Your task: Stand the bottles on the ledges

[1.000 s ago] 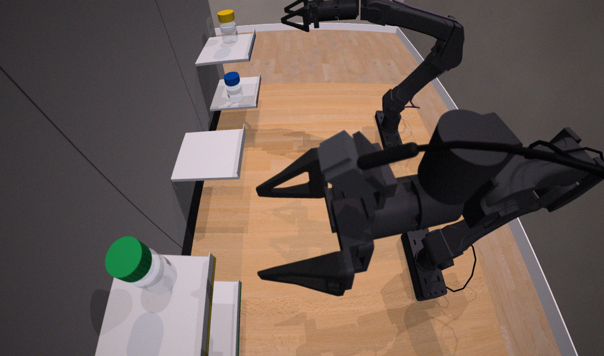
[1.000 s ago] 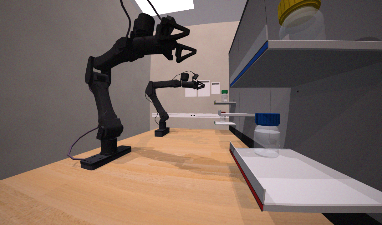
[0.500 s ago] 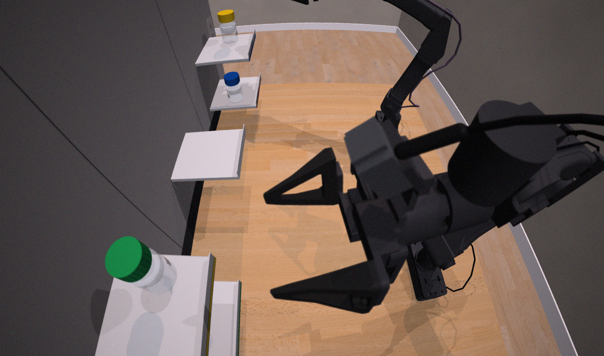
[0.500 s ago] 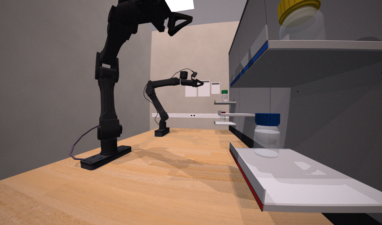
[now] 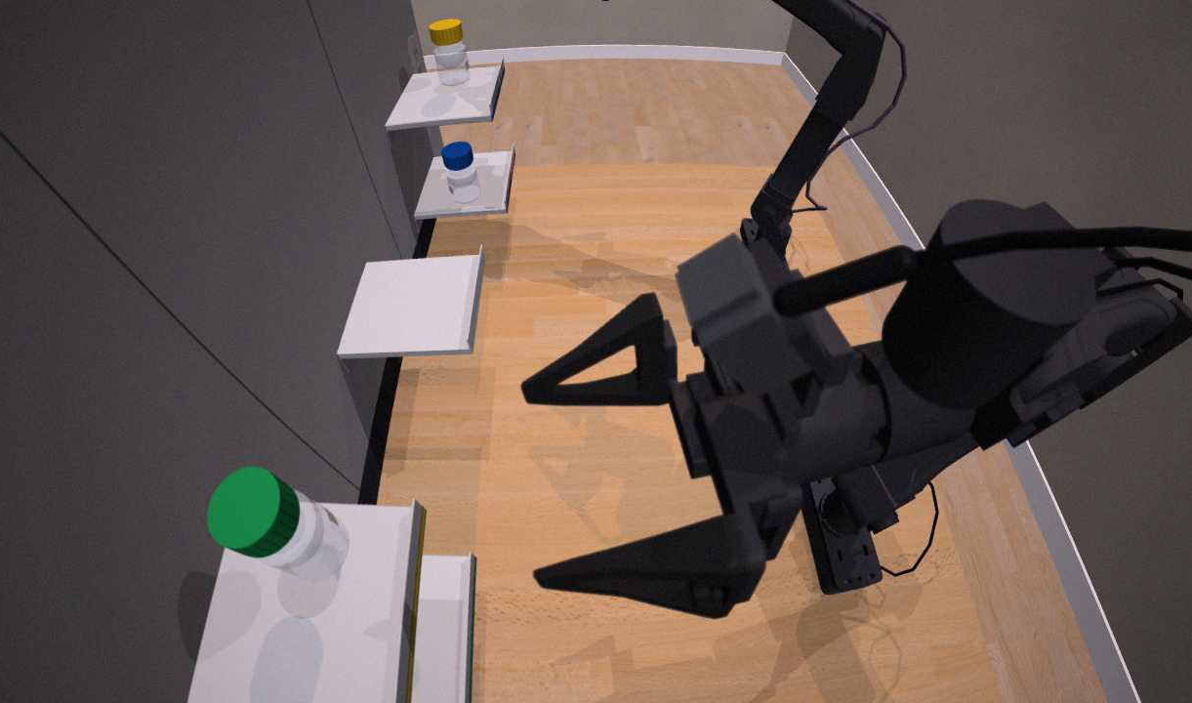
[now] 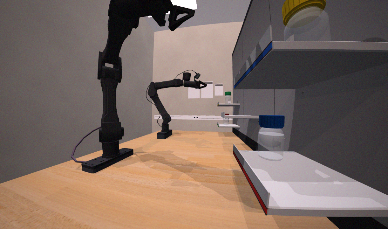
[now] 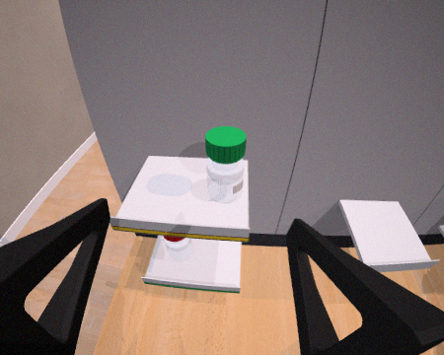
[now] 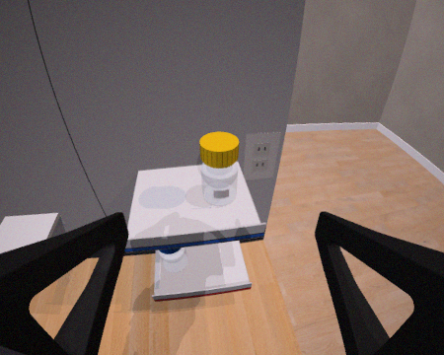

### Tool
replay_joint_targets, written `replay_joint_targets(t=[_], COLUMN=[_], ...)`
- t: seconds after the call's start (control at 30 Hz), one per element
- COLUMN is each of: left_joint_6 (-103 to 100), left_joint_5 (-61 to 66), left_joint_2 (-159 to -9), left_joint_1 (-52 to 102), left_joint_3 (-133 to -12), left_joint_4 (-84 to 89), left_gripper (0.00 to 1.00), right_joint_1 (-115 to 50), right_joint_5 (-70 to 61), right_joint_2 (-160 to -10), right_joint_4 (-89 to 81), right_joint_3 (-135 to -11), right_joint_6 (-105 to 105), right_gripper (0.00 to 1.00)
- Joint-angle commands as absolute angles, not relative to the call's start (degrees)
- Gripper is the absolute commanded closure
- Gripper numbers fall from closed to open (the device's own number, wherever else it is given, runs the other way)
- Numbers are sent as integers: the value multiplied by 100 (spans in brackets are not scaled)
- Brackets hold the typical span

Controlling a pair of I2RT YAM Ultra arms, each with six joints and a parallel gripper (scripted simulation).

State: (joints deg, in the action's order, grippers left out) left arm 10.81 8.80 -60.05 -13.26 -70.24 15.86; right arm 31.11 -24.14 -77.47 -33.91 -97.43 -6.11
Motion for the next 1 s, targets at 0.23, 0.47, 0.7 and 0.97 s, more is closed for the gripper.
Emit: replay_joint_targets(t=[0.23,0.47,0.7,0.97], left_joint_6=[1222,1275,1301,1285], left_joint_5=[1275,1717,2011,2151], left_joint_2=[-5741,-5614,-5913,-6289], left_joint_1=[-1569,-2248,-2767,-3002], left_joint_3=[-6532,-4835,-3622,-3091], left_joint_4=[813,-695,-1970,-2740], left_gripper=[0,0,0,0], right_joint_1=[3169,3112,2746,2284], right_joint_5=[-2472,-2399,-2071,-1739], right_joint_2=[-7791,-7643,-7032,-6409], right_joint_4=[-3527,-3233,-2123,-1040], right_joint_3=[-9910,-9684,-8193,-6479], right_joint_6=[-667,-616,-519,-405], right_gripper=[0,0,0,0])
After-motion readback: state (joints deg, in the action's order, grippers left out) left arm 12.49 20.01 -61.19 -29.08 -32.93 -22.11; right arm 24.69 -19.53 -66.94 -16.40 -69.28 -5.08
